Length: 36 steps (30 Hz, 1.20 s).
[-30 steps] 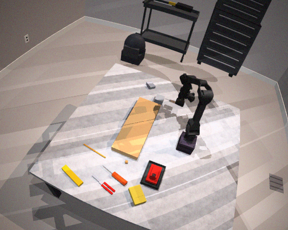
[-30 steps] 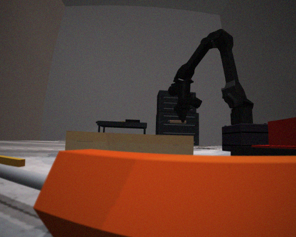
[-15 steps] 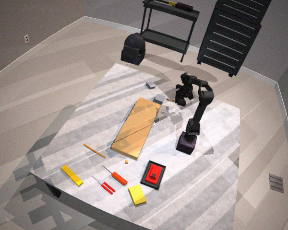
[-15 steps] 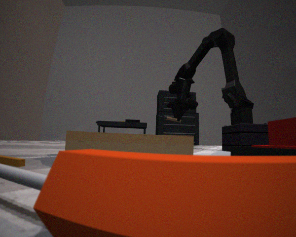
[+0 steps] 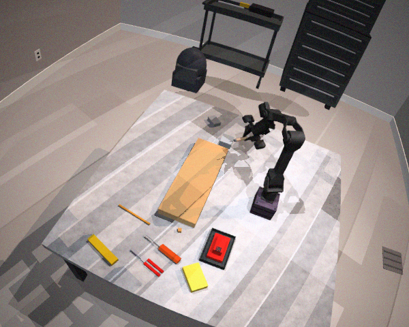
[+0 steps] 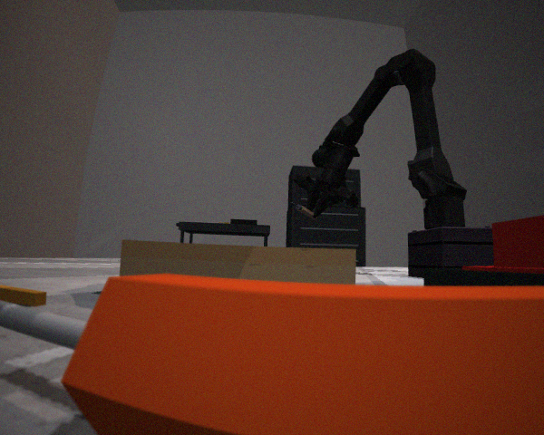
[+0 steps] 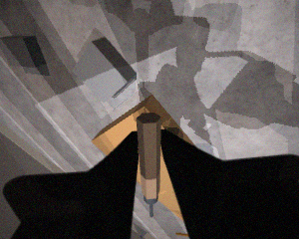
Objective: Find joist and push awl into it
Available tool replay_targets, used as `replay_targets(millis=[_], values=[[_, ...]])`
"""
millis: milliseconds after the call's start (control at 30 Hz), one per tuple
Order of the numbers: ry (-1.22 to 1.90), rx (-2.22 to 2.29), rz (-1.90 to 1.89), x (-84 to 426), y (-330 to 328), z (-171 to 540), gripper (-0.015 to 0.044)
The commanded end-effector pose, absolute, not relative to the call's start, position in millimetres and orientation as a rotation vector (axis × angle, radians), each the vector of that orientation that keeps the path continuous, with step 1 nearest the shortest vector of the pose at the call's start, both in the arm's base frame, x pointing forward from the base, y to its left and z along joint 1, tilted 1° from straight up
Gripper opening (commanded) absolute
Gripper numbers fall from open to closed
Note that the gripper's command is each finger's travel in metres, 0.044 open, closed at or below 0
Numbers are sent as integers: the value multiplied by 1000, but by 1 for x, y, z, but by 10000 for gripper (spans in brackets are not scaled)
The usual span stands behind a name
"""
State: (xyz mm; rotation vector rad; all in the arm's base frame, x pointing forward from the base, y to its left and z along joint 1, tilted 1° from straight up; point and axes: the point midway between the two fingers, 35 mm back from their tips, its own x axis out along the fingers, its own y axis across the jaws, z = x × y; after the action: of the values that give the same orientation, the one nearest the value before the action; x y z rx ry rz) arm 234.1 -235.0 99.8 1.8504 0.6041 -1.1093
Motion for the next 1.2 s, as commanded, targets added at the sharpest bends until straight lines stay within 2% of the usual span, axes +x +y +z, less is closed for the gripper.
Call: replay_targets(millis=[0,533,1167], values=[[621,1743,-969,242,-236,108,0],[623,1229,-491,266,-235,134,0],[473,507,-67,284,-226,173,0]])
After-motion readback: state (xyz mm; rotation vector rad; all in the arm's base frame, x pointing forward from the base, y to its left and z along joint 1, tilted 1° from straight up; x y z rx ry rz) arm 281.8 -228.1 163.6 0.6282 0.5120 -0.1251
